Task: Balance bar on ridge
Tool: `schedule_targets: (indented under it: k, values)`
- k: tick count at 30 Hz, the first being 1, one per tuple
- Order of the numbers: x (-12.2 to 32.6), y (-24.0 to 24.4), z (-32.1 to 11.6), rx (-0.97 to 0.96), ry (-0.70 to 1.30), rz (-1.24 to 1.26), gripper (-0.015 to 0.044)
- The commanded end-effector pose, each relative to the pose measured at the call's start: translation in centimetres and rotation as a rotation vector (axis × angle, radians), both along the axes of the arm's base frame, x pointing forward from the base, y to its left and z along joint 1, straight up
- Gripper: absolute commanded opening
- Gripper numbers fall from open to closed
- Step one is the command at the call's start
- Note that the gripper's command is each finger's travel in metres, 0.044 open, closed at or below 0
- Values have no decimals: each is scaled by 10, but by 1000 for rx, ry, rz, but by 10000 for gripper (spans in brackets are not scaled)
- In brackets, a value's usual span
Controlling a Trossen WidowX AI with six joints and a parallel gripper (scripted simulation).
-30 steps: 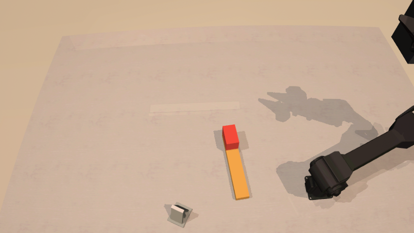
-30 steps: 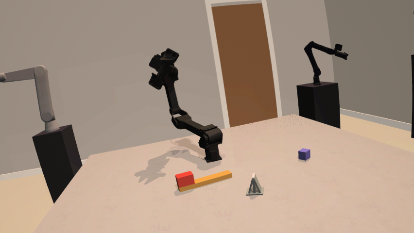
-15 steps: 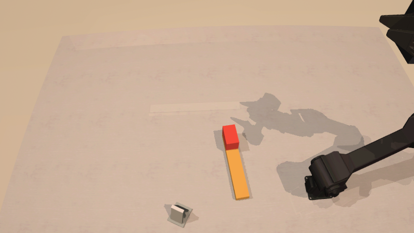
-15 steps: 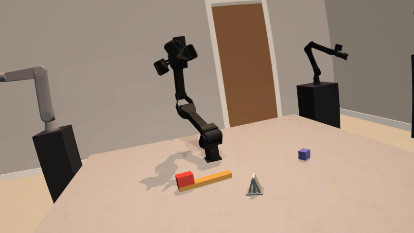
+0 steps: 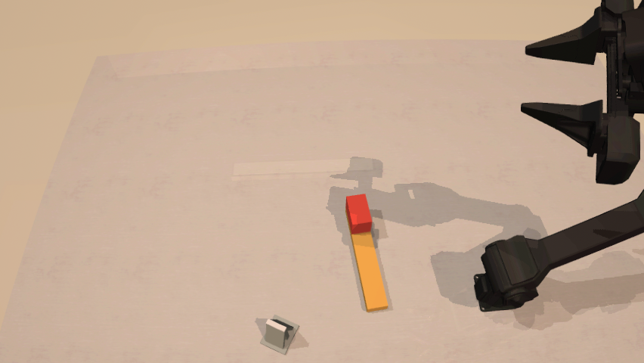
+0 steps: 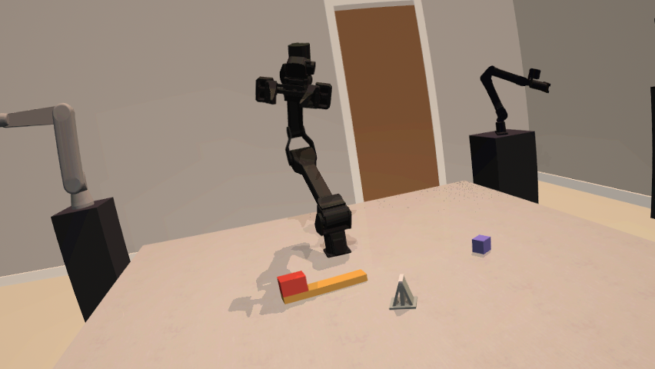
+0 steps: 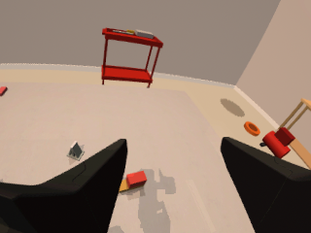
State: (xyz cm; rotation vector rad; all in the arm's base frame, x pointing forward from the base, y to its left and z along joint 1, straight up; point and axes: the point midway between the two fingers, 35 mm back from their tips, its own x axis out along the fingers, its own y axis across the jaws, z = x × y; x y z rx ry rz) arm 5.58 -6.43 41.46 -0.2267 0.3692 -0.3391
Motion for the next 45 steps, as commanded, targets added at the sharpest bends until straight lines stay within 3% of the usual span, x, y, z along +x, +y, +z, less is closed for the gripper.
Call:
schedule_targets:
  k: [1, 23, 45]
  values:
    - [18, 5, -9, -85, 103, 37, 315]
    - [111, 11, -83, -506, 713, 390, 315]
    - [157, -1, -185, -695, 1145, 970, 315]
